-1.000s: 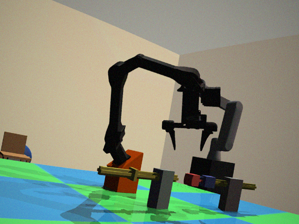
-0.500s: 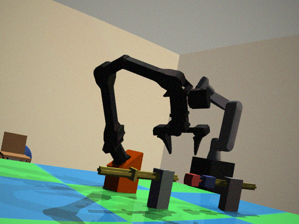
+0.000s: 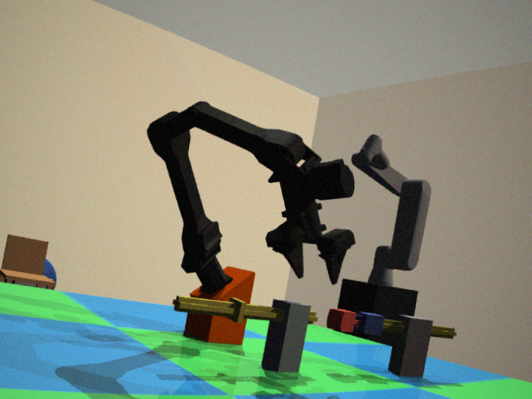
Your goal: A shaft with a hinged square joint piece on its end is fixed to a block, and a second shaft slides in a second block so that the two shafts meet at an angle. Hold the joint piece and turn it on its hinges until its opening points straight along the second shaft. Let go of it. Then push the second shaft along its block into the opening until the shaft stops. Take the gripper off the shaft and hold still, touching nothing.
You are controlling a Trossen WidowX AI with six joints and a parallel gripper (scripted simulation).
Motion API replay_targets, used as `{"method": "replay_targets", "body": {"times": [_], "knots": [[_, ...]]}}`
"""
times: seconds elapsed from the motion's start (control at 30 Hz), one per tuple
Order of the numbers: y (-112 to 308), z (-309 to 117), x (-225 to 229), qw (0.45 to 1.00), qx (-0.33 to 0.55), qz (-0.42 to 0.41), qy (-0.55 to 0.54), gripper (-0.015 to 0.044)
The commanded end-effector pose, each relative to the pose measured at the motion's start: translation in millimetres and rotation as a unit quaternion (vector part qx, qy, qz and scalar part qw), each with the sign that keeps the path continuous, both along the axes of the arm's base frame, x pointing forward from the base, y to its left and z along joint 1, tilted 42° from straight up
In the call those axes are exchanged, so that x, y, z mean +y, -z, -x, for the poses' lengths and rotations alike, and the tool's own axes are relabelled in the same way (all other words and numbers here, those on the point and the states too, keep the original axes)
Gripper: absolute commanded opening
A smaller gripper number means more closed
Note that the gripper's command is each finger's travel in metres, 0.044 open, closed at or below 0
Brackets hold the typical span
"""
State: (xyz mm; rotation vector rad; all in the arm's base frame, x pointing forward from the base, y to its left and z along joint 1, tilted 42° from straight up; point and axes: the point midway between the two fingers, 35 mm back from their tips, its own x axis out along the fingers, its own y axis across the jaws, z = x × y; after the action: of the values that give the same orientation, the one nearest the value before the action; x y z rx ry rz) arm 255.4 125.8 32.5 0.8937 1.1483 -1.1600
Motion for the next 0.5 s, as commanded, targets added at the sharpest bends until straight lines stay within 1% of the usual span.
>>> {"method": "replay_targets", "body": {"times": [0.0, 0.17, 0.47], "knots": [[0, 1, 0, 1.000, -0.003, -0.006, 0.011, 0.0440], [-2, -1, -2, 1.000, -0.003, -0.003, 0.001, 0.0440], [-25, -16, -29, 0.990, 0.013, 0.042, -0.136, 0.0440]]}}
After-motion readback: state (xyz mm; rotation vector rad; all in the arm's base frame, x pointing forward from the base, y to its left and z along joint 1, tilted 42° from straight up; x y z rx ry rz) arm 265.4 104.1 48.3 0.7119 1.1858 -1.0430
